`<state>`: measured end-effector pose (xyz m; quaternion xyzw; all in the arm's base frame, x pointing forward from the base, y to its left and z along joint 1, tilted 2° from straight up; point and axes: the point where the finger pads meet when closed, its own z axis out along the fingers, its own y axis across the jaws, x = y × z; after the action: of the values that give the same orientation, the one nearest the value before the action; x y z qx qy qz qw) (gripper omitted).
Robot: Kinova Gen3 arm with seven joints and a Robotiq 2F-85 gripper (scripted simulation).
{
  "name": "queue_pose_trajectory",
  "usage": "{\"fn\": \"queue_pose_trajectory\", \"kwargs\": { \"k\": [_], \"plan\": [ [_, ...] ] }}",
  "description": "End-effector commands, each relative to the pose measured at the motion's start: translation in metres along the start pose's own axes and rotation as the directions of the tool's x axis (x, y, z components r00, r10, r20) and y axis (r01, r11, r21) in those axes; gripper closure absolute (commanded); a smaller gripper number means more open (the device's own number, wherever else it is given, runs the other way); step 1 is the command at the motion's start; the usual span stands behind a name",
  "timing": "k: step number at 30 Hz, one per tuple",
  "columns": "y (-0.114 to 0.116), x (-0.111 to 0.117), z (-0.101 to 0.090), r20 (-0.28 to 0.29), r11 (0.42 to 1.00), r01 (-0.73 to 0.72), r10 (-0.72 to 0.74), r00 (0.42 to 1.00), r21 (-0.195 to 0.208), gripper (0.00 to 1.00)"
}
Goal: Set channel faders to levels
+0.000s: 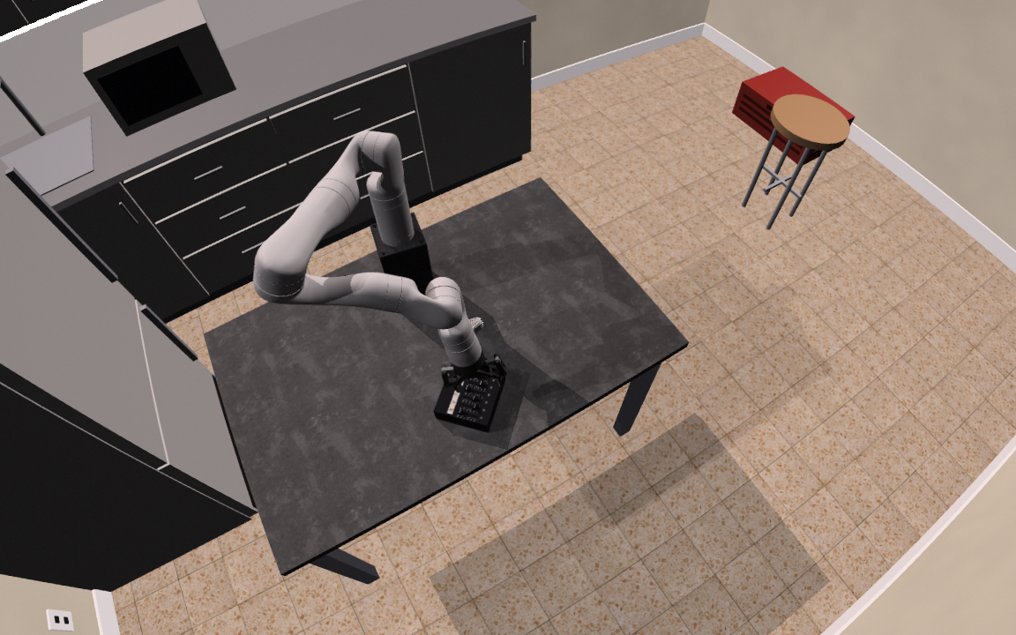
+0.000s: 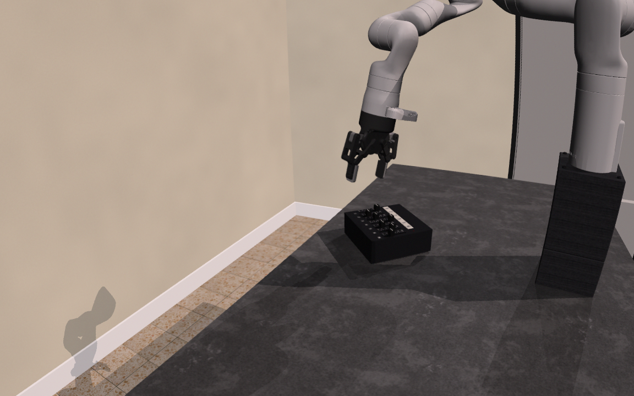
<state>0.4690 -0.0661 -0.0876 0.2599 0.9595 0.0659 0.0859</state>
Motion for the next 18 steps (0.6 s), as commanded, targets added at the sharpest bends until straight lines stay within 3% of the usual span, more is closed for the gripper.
{"fn": "queue_pose_trajectory", "kwargs": {
  "k": [1,10,12,18],
  "plan": [
    [0.002,0.0,0.004,0.001,0.996,0.085,-0.085,0.996,-0.014,0.0],
    [0.009,-0.004,0.016,0.047,0.903,0.427,-0.425,0.904,-0.045,0.0],
    [0.009,-0.004,0.016,0.047,0.903,0.427,-0.425,0.904,-0.045,0.0],
    [0.014,-0.005,0.022,0.08,0.794,0.605,-0.601,0.795,-0.051,0.0]
  ]
}}
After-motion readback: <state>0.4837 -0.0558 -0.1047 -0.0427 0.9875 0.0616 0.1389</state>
